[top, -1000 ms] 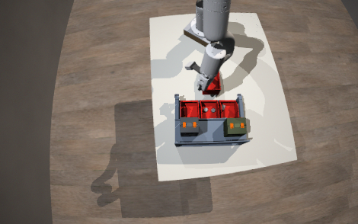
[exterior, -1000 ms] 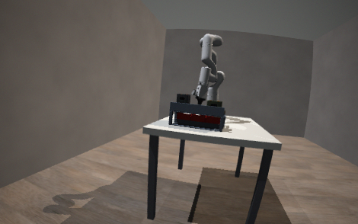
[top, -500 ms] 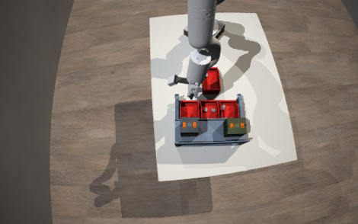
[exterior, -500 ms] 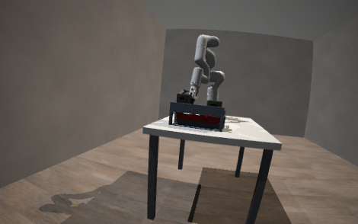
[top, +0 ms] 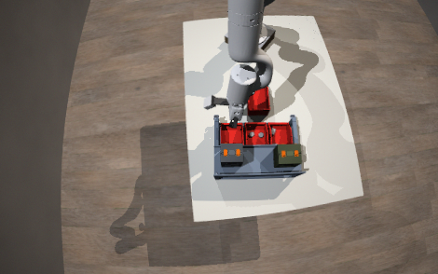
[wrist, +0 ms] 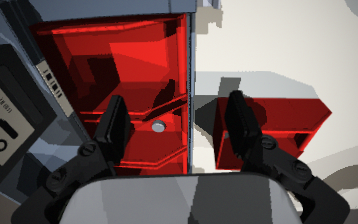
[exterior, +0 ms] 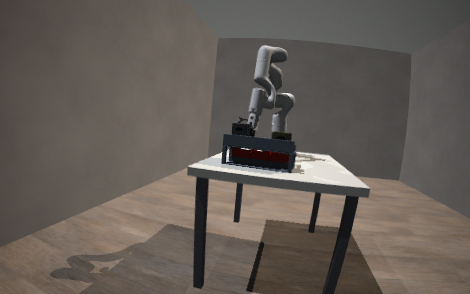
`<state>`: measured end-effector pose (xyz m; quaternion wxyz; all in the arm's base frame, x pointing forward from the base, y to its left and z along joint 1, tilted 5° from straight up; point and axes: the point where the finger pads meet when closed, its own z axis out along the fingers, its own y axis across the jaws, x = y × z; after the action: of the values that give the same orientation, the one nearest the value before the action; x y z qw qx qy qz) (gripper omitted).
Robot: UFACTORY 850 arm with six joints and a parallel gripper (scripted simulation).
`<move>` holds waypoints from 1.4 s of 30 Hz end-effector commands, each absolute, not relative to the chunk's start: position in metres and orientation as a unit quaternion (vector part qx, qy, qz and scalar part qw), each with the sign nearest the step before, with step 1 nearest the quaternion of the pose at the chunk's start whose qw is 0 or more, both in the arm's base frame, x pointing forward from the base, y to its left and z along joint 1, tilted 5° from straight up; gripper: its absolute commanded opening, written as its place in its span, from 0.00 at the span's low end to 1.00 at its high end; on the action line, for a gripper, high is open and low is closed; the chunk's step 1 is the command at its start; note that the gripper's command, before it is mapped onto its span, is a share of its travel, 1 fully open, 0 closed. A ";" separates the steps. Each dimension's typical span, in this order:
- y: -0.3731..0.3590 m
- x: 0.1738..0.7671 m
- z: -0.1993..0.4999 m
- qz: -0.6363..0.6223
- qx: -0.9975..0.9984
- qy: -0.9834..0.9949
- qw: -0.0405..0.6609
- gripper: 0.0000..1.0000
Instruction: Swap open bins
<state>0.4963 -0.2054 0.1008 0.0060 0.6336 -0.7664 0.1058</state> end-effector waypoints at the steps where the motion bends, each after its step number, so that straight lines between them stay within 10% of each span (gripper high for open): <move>1: -0.207 0.497 0.102 0.041 0.641 -0.766 -0.002 0.95; 42: -0.208 0.498 0.089 0.040 0.641 -0.766 -0.002 0.95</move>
<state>0.4968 -0.2070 0.0940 -0.0012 0.6413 -0.7662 0.0397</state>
